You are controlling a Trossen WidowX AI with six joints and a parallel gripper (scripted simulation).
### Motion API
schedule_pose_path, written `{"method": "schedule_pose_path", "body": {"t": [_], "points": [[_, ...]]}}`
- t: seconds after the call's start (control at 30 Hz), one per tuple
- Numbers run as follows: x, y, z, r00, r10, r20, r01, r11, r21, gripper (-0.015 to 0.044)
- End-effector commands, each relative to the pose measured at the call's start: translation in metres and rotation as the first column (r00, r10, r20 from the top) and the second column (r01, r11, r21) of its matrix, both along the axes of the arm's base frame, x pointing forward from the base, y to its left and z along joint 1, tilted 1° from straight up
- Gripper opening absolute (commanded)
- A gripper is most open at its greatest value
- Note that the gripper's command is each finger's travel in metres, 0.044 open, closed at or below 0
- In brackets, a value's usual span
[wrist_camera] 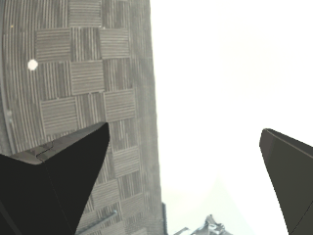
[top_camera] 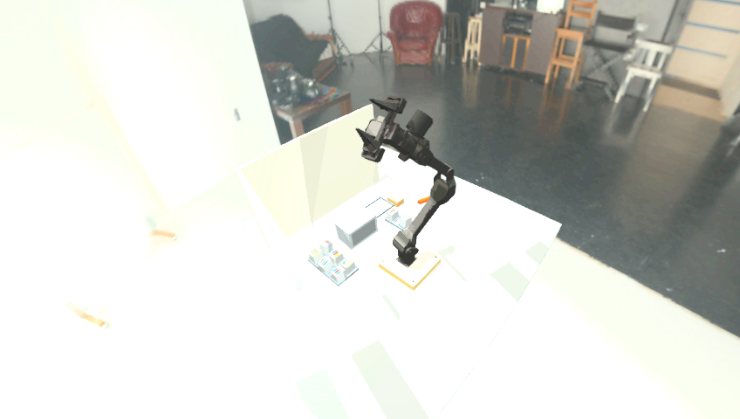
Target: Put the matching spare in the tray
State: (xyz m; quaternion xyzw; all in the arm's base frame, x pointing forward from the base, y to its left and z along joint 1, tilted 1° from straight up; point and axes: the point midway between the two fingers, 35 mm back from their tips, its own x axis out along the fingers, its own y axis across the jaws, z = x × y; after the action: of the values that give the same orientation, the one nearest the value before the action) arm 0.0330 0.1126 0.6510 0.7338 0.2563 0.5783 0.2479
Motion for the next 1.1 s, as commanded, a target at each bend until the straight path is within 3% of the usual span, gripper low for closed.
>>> {"method": "schedule_pose_path", "body": {"t": [0.0, 0.23, 0.5, 0.77, 1.07], "points": [[0.0, 0.0, 0.0, 1.0, 0.0, 0.0, 0.0, 1.0, 0.0, 0.0426], [0.004, 0.009, -0.004, 0.999, -0.037, 0.014, 0.037, 0.999, -0.033, 0.044], [0.073, 0.092, -0.053, 0.918, -0.344, 0.196, 0.395, 0.828, -0.399, 0.044], [0.176, 0.131, -0.135, 0.791, -0.438, 0.427, 0.593, 0.378, -0.71, 0.044], [0.283, 0.098, -0.242, 0.771, -0.342, 0.537, 0.509, -0.174, -0.843, 0.044]]}}
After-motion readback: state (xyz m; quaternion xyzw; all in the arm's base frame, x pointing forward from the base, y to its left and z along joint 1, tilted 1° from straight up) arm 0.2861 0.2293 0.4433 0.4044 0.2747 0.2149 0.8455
